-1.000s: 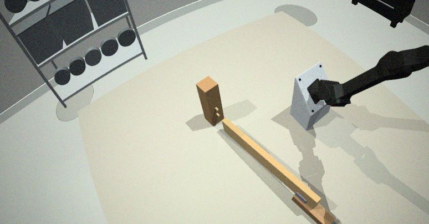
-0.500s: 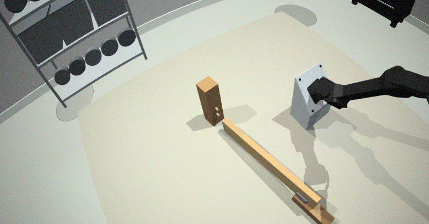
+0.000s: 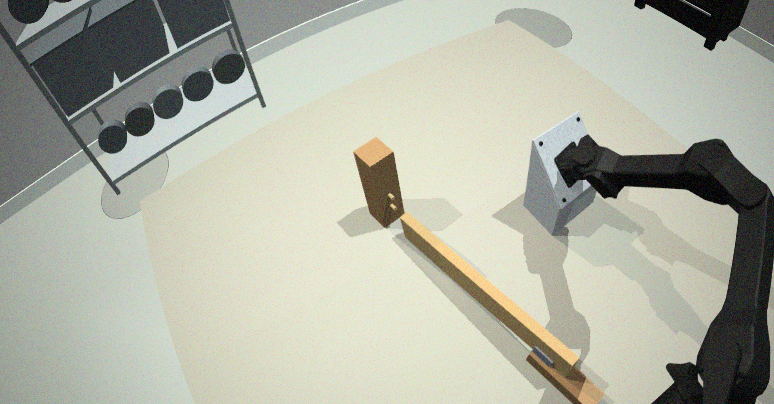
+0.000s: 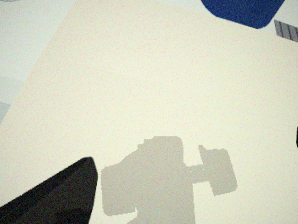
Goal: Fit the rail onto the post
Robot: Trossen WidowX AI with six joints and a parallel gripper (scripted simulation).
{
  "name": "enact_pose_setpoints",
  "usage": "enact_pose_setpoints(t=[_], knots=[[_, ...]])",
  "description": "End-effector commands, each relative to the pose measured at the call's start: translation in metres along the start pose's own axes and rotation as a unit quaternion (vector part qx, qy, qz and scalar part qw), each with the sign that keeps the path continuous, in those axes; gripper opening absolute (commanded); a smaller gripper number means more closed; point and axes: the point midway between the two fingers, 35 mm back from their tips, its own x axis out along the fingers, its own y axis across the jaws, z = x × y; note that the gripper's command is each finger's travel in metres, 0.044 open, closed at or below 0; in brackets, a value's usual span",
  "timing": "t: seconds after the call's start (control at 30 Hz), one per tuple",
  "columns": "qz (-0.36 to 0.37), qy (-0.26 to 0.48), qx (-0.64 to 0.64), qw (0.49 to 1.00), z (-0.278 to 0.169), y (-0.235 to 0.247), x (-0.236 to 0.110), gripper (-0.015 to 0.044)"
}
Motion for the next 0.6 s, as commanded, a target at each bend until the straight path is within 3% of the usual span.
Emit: enact_pose_setpoints(t=[0.0,0.23,0.57], knots=[[-0.039,0.057,-0.083,0.994,-0.023,-0.056,0.032,0.044],[-0.051,0.187,-0.248,0.949,-0.079,-0.166,0.069,0.044],[0.032,0.311,-0.383,0.869,-0.162,-0.283,0.07,0.044]])
